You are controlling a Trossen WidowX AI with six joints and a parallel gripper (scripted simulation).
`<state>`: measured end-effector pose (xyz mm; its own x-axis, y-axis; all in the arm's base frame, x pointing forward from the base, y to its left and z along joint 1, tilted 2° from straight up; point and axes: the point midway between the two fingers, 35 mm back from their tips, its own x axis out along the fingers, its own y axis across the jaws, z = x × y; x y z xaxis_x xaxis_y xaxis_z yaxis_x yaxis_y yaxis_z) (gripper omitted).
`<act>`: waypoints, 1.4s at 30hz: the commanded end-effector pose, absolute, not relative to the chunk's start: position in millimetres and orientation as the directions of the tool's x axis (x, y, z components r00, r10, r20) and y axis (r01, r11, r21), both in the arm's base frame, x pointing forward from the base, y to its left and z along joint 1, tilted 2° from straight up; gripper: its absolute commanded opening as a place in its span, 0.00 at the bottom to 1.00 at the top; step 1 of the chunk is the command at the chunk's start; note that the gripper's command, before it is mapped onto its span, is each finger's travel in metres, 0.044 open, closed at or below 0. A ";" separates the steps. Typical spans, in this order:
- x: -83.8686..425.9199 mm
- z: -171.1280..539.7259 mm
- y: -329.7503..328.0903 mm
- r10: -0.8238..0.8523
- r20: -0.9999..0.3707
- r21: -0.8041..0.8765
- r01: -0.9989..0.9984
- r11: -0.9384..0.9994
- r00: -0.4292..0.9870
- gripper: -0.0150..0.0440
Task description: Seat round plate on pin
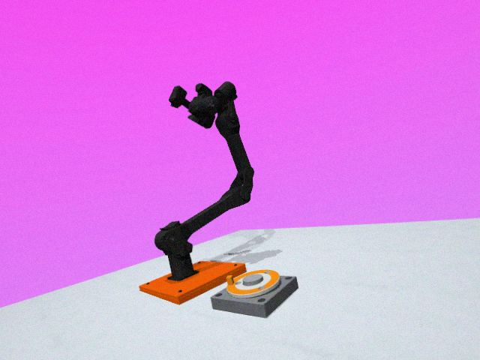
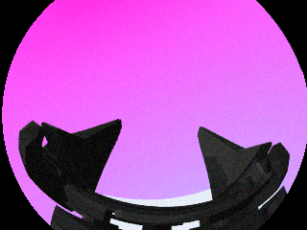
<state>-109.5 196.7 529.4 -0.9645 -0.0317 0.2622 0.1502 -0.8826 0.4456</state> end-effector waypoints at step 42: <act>121.7 361.5 -243.0 -0.883 -0.446 -0.511 0.768 0.385 0.146 0.25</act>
<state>85.8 -241.3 394.7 0.0534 -0.9384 -0.3414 0.8216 0.2356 -0.5191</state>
